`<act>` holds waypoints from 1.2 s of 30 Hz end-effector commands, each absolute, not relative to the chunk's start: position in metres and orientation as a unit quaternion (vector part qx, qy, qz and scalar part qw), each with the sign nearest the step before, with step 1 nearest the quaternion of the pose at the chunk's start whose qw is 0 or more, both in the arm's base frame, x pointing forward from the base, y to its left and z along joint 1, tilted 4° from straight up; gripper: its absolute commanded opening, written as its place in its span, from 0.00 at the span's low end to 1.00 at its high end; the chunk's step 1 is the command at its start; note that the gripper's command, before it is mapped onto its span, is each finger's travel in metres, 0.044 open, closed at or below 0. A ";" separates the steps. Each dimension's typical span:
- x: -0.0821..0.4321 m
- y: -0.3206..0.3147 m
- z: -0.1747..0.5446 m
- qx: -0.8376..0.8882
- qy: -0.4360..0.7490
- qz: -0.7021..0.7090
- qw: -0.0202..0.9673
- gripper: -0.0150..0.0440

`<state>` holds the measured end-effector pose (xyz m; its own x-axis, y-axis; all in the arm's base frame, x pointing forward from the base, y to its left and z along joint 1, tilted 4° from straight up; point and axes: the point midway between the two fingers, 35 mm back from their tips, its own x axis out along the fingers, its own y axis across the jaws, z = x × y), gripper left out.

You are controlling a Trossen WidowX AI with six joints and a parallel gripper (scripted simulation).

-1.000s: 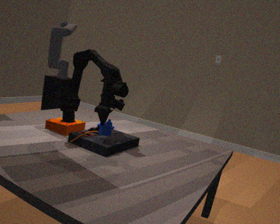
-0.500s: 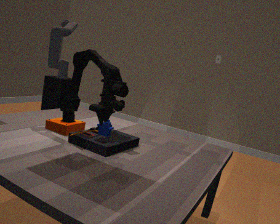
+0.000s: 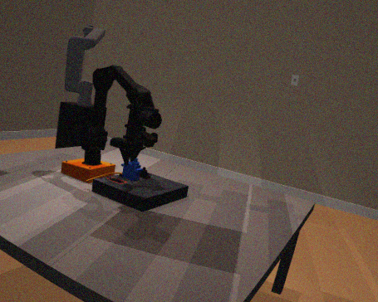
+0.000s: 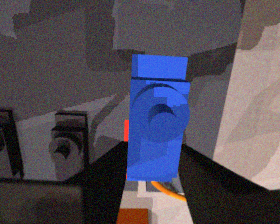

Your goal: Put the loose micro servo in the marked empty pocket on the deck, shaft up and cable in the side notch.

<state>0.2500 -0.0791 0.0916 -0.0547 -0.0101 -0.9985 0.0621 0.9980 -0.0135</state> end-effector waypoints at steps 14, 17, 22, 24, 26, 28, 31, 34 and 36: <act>0.188 -0.076 0.096 0.014 0.723 -0.027 0.690 0.25; 0.188 -0.076 0.094 0.014 0.723 -0.027 0.690 0.25; 0.188 -0.077 0.087 0.014 0.723 -0.027 0.690 0.25; 0.188 -0.077 0.084 0.014 0.723 -0.027 0.690 0.25; 0.188 -0.077 0.080 0.014 0.723 -0.027 0.690 0.25; 0.188 -0.077 0.078 0.014 0.723 -0.027 0.690 0.25; 0.188 -0.077 0.076 0.014 0.723 -0.027 0.690 0.25; 0.188 -0.077 0.076 0.014 0.723 -0.027 0.690 0.25; 0.188 -0.077 0.076 0.014 0.723 -0.027 0.690 0.25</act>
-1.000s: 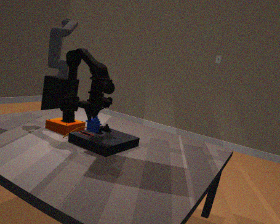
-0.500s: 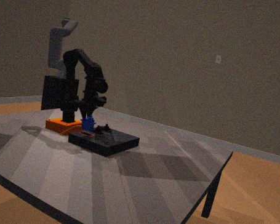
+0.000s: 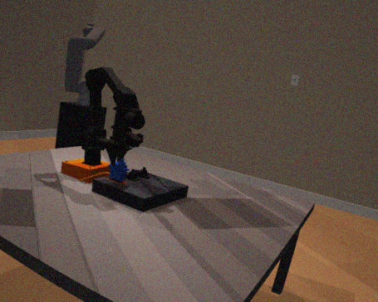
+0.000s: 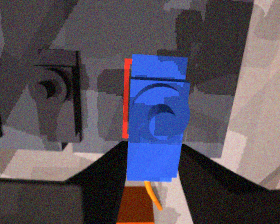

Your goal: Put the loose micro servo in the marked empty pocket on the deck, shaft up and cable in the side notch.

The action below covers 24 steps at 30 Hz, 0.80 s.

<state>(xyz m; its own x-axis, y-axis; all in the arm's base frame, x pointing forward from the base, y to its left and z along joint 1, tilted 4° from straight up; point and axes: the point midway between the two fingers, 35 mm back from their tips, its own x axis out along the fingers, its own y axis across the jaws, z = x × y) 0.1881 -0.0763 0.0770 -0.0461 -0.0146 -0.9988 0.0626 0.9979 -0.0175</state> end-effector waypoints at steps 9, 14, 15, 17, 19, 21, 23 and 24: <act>0.188 -0.077 0.072 0.014 0.723 -0.027 0.690 0.25; 0.188 -0.077 0.067 0.014 0.723 -0.027 0.690 0.25; 0.188 -0.077 0.066 0.014 0.723 -0.027 0.690 0.25; 0.188 -0.077 0.064 0.014 0.723 -0.027 0.690 0.25; 0.188 -0.077 0.063 0.014 0.723 -0.027 0.690 0.25; 0.188 -0.077 0.061 0.014 0.723 -0.027 0.690 0.25; 0.188 -0.077 0.059 0.014 0.723 -0.027 0.690 0.25; 0.187 -0.077 0.058 0.014 0.723 -0.027 0.690 0.25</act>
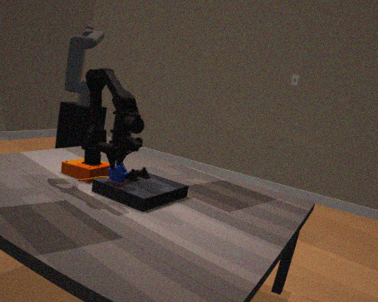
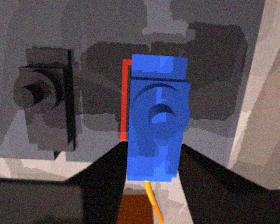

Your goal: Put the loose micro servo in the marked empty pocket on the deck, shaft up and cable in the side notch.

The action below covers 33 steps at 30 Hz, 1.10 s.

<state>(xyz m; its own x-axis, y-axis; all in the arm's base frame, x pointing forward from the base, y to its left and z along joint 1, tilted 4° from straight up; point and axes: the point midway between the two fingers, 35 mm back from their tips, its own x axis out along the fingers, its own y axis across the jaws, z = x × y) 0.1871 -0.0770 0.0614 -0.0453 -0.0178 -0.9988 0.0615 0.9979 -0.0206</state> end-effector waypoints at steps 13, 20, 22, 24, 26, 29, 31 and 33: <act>0.187 -0.077 0.047 0.014 0.723 -0.027 0.690 0.25; 0.187 -0.077 0.041 0.014 0.723 -0.027 0.690 0.25; 0.187 -0.077 0.040 0.014 0.723 -0.027 0.690 0.25; 0.186 -0.078 0.038 0.014 0.723 -0.027 0.690 0.25; 0.186 -0.078 0.037 0.014 0.723 -0.027 0.690 0.25; 0.186 -0.078 0.034 0.014 0.723 -0.027 0.690 0.25; 0.186 -0.078 0.033 0.014 0.723 -0.027 0.690 0.25; 0.186 -0.078 0.031 0.014 0.723 -0.027 0.690 0.25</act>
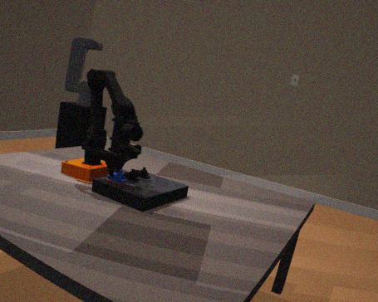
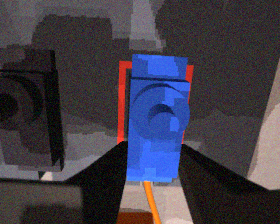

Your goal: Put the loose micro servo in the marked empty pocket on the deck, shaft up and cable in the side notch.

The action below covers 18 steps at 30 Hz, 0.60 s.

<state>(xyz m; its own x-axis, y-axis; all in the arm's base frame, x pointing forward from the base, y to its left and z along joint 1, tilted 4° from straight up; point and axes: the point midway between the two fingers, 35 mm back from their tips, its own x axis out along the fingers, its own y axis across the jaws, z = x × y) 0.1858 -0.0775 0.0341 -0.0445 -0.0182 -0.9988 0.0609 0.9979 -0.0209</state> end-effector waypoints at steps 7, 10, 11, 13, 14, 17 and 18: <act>0.186 -0.078 0.025 0.014 0.723 -0.027 0.690 0.25; 0.185 -0.077 0.028 0.014 0.723 -0.027 0.690 0.39; 0.185 -0.077 0.028 0.014 0.723 -0.027 0.690 0.43; 0.185 -0.077 0.028 0.014 0.723 -0.027 0.690 0.52; 0.185 -0.077 0.028 0.014 0.723 -0.027 0.690 0.57; 0.186 -0.078 0.034 0.014 0.723 -0.027 0.690 0.57; 0.186 -0.078 0.041 0.014 0.723 -0.027 0.690 0.57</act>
<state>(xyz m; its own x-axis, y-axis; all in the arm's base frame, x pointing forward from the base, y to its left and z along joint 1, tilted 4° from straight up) 0.1844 -0.0770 0.0308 -0.0544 -0.0144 -0.9984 0.0603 0.9980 -0.0177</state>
